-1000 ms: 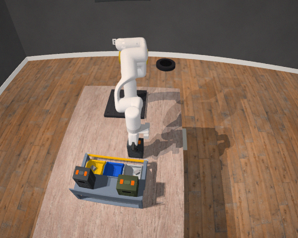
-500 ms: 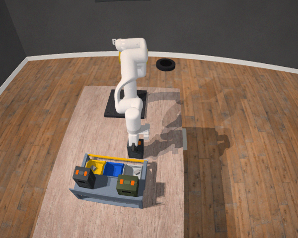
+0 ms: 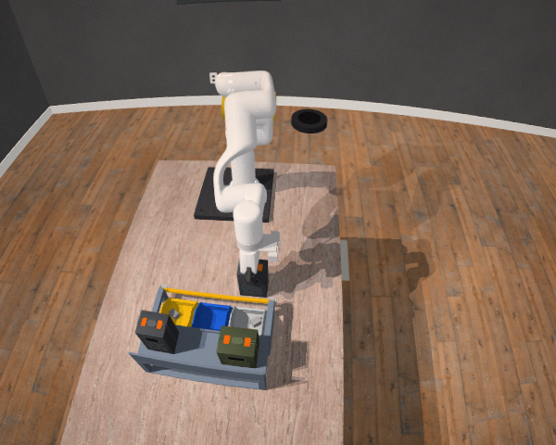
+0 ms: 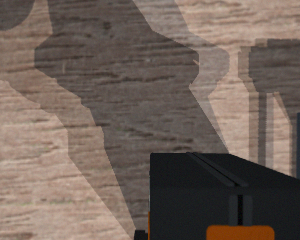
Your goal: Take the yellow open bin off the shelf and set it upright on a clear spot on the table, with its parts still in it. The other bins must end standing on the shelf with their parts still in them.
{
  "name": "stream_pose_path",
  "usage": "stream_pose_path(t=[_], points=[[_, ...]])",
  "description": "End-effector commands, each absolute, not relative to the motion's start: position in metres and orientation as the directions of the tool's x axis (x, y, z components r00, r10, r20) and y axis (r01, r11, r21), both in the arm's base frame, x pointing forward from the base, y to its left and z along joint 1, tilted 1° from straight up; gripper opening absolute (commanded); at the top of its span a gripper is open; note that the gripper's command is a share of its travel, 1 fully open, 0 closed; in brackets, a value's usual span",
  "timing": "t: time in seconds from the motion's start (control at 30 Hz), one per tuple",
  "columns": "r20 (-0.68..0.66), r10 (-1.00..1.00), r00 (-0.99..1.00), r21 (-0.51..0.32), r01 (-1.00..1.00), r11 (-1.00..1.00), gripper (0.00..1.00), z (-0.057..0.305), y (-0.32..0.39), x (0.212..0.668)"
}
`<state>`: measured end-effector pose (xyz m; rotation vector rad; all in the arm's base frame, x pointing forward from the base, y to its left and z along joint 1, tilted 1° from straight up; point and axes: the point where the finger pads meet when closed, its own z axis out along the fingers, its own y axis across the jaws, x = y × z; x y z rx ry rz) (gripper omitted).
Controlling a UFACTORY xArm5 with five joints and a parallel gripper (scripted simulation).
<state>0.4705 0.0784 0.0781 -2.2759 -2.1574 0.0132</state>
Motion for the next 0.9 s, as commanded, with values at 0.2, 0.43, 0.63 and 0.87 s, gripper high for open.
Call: stream_pose_path(t=[0.2, 0.43, 0.63, 0.87], points=[[-0.001, 0.999, 0.053, -0.005, 0.999, -0.053, 1.00, 0.0799, 0.0786, 0.4720], [-0.001, 0.999, 0.053, -0.005, 0.999, -0.053, 1.00, 0.0799, 0.0786, 0.4720], [-0.001, 0.999, 0.053, -0.005, 0.999, -0.053, 1.00, 0.0800, 0.0786, 0.4721], [-0.001, 0.999, 0.053, -0.005, 0.999, -0.053, 1.00, 0.0800, 0.0786, 0.4721]])
